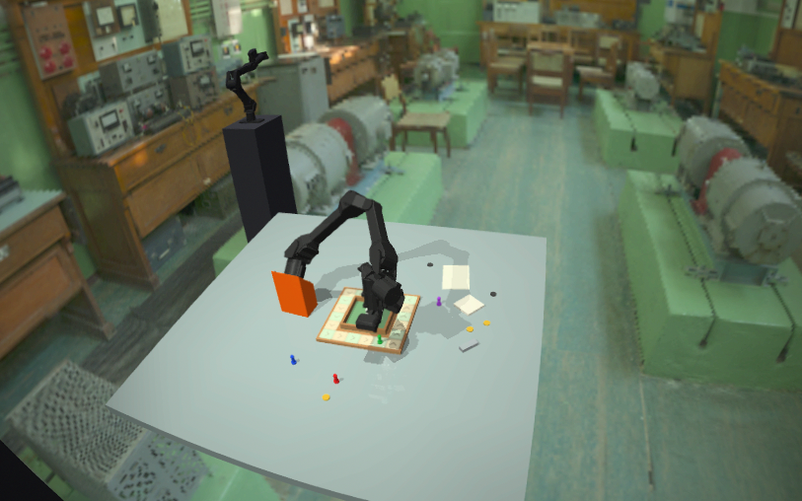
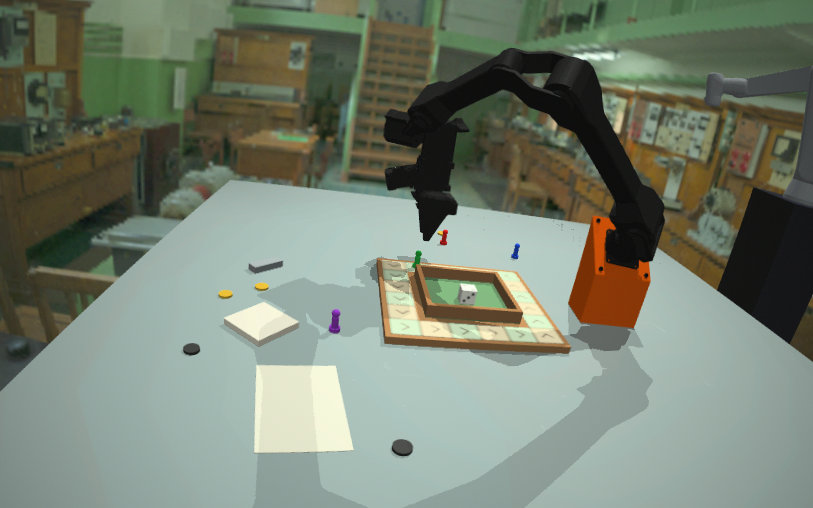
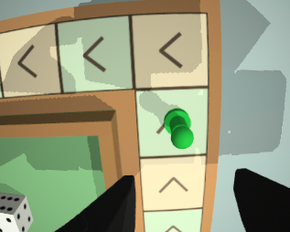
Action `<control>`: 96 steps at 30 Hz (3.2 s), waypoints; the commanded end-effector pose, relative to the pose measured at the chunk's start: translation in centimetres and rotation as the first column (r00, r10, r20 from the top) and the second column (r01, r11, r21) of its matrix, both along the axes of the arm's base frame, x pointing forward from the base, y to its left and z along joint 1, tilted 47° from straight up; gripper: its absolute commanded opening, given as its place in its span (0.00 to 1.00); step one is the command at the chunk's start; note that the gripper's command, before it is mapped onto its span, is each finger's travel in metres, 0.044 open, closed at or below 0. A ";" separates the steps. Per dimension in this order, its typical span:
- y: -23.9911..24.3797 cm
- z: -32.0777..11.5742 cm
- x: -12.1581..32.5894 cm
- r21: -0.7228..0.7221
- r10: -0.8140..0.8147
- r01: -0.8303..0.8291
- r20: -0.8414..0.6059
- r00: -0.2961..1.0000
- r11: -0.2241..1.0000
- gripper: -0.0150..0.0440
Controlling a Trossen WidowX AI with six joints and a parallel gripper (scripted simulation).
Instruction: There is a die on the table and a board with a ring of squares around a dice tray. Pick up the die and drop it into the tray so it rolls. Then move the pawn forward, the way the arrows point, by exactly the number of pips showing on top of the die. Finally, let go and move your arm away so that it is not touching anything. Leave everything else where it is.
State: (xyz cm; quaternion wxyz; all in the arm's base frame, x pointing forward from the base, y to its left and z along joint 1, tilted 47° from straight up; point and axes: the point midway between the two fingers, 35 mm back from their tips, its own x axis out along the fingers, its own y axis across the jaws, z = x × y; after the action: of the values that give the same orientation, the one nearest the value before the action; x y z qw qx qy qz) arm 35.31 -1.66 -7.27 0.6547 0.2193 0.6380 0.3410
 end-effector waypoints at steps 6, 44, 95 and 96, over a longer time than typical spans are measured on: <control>0.8 -1.0 0.4 0.004 0.011 -0.011 0.025 1.000 1.000 0.59; 4.0 -3.9 0.3 0.006 0.011 -0.011 0.025 1.000 1.000 0.36; 4.1 3.4 3.9 0.006 0.011 -0.012 0.026 1.000 1.000 0.25; 4.1 3.4 3.9 0.006 0.011 -0.012 0.026 1.000 1.000 0.25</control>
State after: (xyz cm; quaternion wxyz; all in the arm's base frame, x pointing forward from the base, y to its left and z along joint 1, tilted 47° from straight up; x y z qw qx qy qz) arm 38.93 1.95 -4.24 0.6554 0.2089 0.6340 0.3534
